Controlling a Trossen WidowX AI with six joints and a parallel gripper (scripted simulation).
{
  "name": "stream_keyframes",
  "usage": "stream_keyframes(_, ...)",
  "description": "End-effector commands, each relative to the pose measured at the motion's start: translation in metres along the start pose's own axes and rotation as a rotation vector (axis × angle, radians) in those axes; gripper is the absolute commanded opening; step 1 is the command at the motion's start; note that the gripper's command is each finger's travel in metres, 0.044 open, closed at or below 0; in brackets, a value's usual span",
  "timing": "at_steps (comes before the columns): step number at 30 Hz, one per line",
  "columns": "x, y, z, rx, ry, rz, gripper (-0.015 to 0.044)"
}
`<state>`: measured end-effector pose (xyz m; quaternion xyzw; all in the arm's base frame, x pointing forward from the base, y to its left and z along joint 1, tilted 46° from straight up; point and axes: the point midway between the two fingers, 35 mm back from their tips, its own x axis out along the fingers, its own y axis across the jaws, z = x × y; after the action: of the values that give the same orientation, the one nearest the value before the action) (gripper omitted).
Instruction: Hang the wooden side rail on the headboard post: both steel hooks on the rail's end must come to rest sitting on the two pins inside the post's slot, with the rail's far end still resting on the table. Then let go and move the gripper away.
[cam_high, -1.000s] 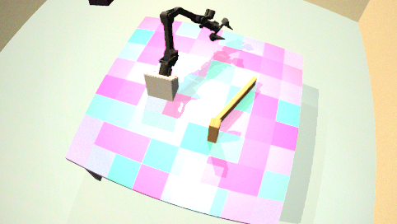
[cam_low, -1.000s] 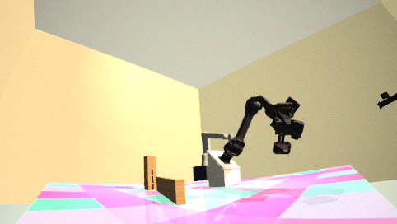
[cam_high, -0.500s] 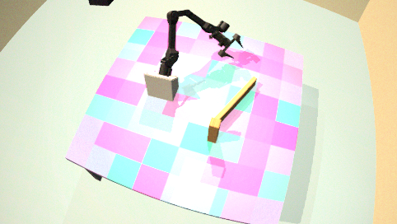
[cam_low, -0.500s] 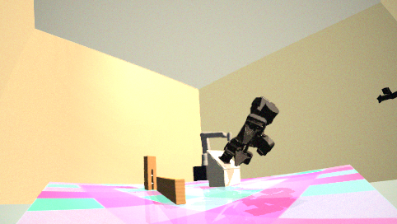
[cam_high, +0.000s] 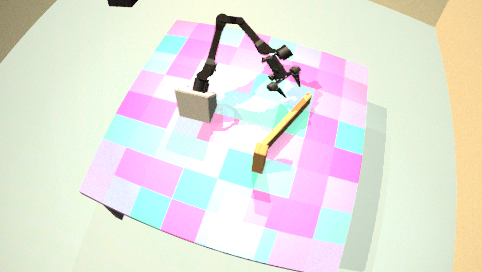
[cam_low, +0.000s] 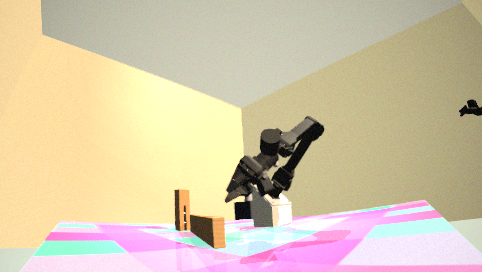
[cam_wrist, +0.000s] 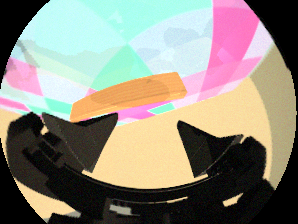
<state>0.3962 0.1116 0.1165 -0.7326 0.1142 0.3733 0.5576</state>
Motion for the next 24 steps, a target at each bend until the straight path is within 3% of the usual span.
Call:
stream_keyframes(1,0.015,0.037,-0.023,-0.035,-0.012,0.088,0.044)
stream_keyframes(13,0.03,0.153,-0.096,-0.124,-0.113,0.249,0.044)
stream_keyframes(24,0.012,0.259,-0.126,-0.127,-0.241,0.242,0.044)
